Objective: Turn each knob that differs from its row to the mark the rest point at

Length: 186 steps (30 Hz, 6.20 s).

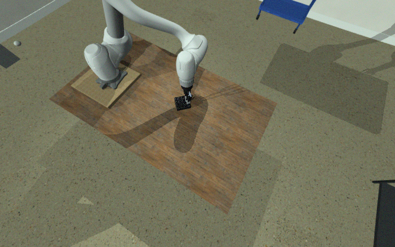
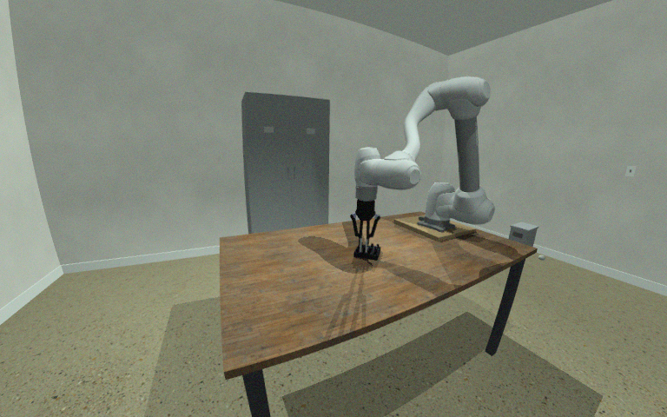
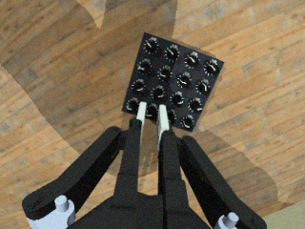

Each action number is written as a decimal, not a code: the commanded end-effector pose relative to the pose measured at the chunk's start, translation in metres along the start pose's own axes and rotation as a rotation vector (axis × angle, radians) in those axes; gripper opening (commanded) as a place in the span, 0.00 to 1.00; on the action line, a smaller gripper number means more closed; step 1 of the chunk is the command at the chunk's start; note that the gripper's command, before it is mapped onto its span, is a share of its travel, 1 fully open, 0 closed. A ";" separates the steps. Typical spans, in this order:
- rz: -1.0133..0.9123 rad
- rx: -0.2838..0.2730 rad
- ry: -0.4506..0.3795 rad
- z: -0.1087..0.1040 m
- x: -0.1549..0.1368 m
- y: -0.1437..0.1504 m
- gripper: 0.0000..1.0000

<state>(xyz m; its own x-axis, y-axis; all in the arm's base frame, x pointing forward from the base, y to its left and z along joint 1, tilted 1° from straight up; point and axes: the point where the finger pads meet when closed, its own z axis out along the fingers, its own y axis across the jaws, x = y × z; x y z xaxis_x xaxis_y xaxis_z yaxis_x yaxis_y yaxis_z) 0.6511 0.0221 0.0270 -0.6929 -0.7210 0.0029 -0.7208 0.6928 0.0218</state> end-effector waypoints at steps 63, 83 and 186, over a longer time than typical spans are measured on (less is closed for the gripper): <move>0.347 0.000 0.000 0.000 0.000 0.000 0.05; 0.349 0.000 0.000 0.000 0.000 0.000 0.12; -0.087 0.000 0.000 -0.058 0.043 0.062 0.12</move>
<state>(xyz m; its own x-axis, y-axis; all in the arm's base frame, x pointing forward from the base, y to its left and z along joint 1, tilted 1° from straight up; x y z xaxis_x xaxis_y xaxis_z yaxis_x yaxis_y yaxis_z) 0.5775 0.0330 0.0864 -0.6275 -0.7786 0.0010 -0.7784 0.6274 0.0219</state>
